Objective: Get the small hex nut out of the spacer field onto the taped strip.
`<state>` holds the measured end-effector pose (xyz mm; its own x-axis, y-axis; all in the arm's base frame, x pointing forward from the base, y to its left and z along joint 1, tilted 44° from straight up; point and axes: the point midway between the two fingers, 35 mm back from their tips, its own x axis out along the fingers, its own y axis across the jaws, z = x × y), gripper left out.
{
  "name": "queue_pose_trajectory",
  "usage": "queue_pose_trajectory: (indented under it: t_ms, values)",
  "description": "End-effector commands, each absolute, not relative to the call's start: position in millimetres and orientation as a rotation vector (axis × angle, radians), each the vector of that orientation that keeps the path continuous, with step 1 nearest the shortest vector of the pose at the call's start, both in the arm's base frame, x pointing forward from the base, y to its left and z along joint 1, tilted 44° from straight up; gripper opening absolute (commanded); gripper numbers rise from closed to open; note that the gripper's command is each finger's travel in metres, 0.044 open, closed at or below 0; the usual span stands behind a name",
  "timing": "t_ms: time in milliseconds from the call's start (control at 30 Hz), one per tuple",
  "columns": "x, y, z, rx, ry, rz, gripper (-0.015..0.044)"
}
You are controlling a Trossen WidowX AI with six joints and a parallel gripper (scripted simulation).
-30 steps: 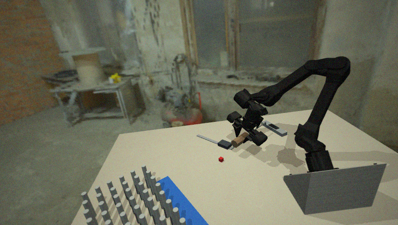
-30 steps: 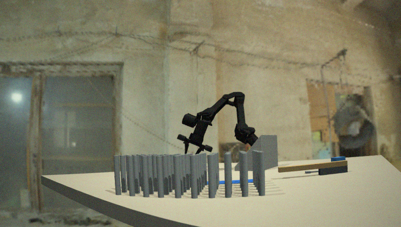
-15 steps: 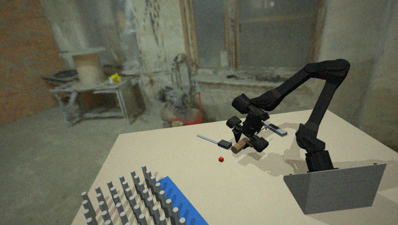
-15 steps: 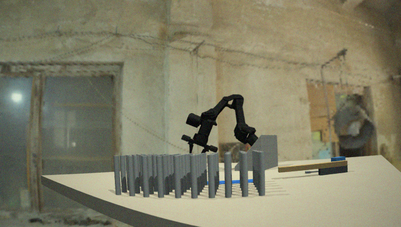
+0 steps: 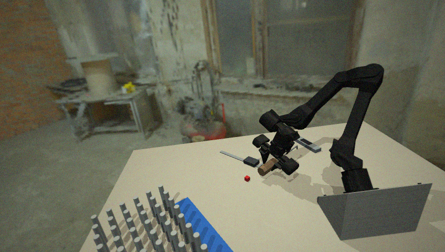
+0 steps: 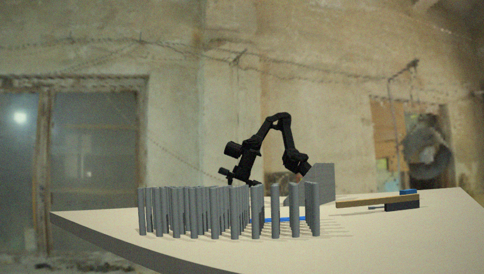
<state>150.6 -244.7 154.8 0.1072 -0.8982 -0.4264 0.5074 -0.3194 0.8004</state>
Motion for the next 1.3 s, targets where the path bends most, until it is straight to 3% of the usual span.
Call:
queue_pose_trajectory:
  t_ms: [0, 1100, 1267]
  values:
    - [149, -249, 150, 1.184, -0.454, -1.516, 0.0000]
    - [142, -272, 131, 1.173, -0.518, -1.481, 0.0000]
    - [144, -273, 137, 1.172, -0.524, -1.476, 0.0131]
